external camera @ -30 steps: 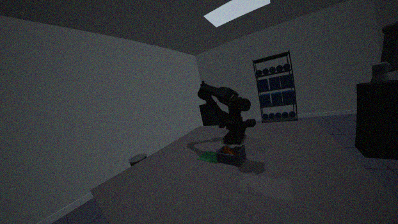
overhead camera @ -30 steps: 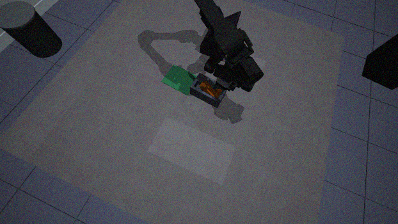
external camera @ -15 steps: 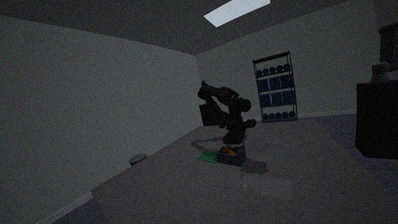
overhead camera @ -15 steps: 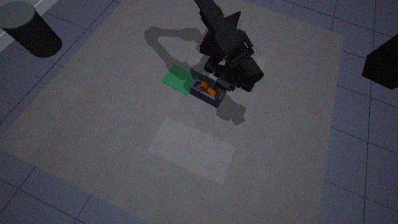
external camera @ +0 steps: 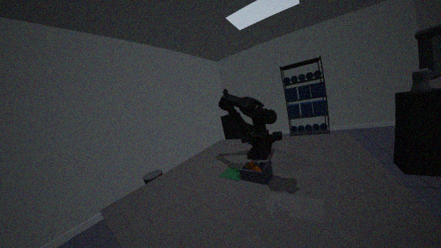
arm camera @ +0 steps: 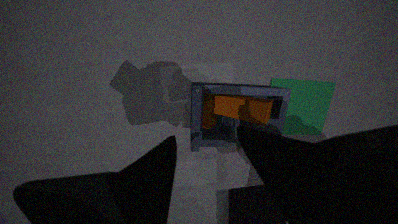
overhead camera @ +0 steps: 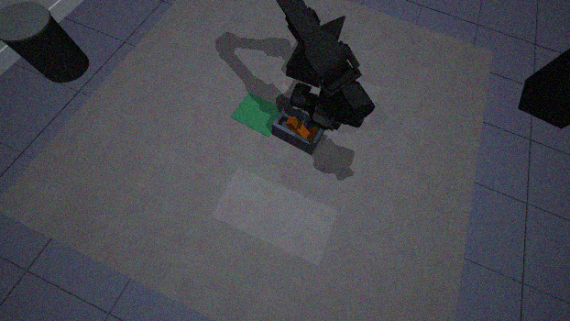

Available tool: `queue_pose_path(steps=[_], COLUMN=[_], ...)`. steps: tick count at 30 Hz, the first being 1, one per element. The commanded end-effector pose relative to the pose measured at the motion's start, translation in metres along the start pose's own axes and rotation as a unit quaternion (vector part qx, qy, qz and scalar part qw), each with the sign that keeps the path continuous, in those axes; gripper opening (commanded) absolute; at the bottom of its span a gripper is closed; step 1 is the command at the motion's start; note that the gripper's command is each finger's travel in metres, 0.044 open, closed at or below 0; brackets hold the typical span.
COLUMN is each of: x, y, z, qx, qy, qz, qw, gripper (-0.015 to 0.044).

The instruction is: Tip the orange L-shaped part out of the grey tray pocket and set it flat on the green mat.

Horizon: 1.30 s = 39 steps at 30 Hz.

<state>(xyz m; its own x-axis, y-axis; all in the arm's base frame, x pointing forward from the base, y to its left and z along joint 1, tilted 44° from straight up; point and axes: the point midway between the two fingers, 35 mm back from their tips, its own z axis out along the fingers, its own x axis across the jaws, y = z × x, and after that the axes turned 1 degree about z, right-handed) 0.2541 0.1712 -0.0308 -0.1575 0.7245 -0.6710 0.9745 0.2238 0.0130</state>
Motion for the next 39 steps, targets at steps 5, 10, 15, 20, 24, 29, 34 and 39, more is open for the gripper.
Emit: queue_pose_path(steps=[5,10,15,20,24,29,34,39], x=[-0.032,-0.054,-0.073,-0.074,-0.074,-0.074,-0.074,-0.074], y=[0.001,0.0,-0.003,-0.003,-0.003,-0.003,-0.004,-0.003], z=[0.0,0.001,0.003,0.003,0.003,0.015,0.034,0.038], qx=[0.004,0.009,0.013,0.013,0.013,0.013,0.013,0.013], qy=[-0.002,-0.001,0.001,0.001,0.001,0.001,0.001,0.001], qz=[-0.281,-0.486,-0.643,-0.649,-0.649,-0.649,-0.649,-0.649], qw=[0.96,0.874,0.766,0.761,0.761,0.761,0.761,0.761], gripper=[0.028,0.028,0.028,0.028,0.028,0.028,0.028,0.028])
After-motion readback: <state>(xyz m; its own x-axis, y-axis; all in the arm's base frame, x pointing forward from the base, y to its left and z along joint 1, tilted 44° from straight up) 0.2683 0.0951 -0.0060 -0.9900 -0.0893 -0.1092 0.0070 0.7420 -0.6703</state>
